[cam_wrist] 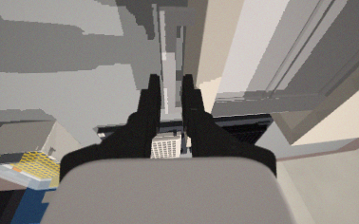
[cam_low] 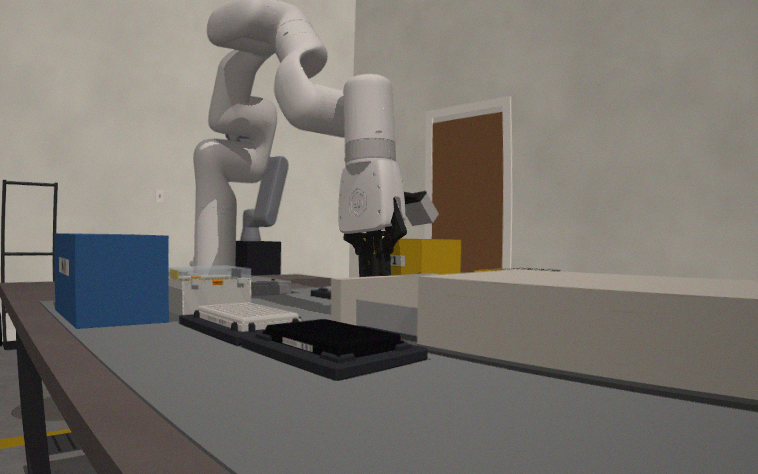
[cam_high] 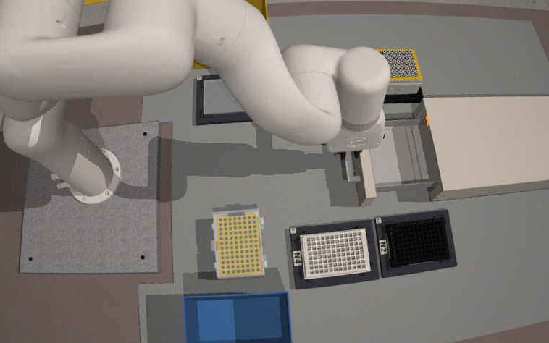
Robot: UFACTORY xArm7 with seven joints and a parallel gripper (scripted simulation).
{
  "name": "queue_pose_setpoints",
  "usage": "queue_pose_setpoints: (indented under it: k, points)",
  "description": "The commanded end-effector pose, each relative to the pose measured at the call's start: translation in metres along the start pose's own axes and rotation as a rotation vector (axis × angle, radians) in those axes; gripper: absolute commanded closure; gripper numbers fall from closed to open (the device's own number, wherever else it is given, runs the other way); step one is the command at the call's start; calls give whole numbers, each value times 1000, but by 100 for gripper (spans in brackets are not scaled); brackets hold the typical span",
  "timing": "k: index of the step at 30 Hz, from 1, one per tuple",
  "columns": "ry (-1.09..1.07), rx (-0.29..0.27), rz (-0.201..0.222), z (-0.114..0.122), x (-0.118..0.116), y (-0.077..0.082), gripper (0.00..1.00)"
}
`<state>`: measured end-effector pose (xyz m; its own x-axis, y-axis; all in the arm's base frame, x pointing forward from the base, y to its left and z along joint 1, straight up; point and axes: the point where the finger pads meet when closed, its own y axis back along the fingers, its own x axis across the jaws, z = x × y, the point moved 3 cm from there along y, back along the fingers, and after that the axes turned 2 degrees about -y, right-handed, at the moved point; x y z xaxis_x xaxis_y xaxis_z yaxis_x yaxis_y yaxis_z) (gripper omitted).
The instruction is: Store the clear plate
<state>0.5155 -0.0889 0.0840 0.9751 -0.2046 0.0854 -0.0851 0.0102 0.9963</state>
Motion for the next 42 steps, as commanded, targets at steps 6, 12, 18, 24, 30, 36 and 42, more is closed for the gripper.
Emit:
queue_pose_setpoints:
  k: [6, 12, 18, 24, 30, 36, 42]
  points:
    - [0, -1, -81, 1, -28, -27, 79]
    - [0, -1, -81, 1, -28, -27, 79]
    - [0, -1, -81, 1, -28, -27, 79]
    - [0, -1, -81, 1, -28, -27, 79]
    - [0, -1, -81, 1, -31, -26, 79]
    - [0, -1, -81, 1, -36, -26, 79]
    - [0, -1, -81, 1, -36, -26, 79]
